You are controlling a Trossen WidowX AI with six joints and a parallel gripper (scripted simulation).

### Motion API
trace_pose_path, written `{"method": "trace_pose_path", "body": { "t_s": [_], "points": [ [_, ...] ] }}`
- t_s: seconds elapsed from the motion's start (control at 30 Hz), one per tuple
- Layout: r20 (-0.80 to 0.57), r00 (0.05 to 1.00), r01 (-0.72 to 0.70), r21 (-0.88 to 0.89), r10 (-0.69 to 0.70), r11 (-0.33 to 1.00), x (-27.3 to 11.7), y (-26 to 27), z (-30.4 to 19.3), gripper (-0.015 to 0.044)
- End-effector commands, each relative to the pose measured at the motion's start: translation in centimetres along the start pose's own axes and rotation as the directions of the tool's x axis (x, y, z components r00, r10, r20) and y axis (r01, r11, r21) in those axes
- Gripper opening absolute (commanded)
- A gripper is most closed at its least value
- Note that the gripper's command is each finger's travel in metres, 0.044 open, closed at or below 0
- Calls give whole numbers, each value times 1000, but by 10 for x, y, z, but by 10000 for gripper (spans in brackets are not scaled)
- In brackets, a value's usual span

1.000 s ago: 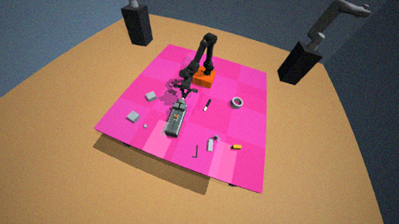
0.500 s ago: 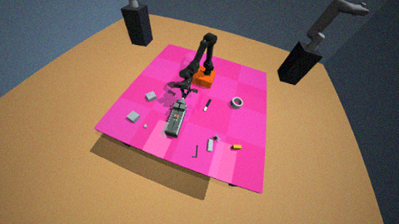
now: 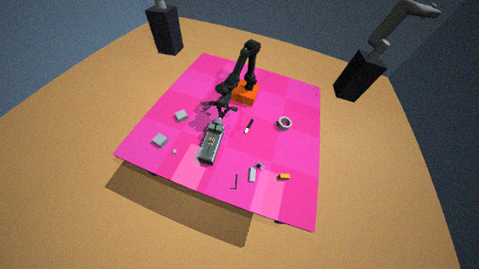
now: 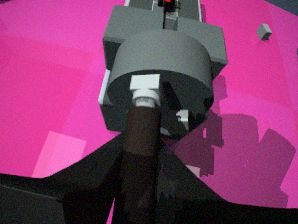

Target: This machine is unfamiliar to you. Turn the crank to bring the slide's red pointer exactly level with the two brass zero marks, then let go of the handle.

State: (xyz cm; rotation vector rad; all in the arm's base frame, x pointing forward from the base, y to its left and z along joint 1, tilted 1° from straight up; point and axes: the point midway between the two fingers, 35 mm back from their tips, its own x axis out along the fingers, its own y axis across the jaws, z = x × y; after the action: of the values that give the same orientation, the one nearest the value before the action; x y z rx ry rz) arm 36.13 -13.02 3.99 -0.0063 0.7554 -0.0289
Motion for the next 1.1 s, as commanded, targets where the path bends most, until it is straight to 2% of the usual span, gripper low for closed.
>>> {"method": "trace_pose_path", "body": {
  "t_s": [0.0,1.07],
  "points": [
    [-7,1000,-23,-2,23,1000,2,9,-2,0],
    [-7,1000,-23,-2,23,1000,7,14,-7,0]
  ]
}}
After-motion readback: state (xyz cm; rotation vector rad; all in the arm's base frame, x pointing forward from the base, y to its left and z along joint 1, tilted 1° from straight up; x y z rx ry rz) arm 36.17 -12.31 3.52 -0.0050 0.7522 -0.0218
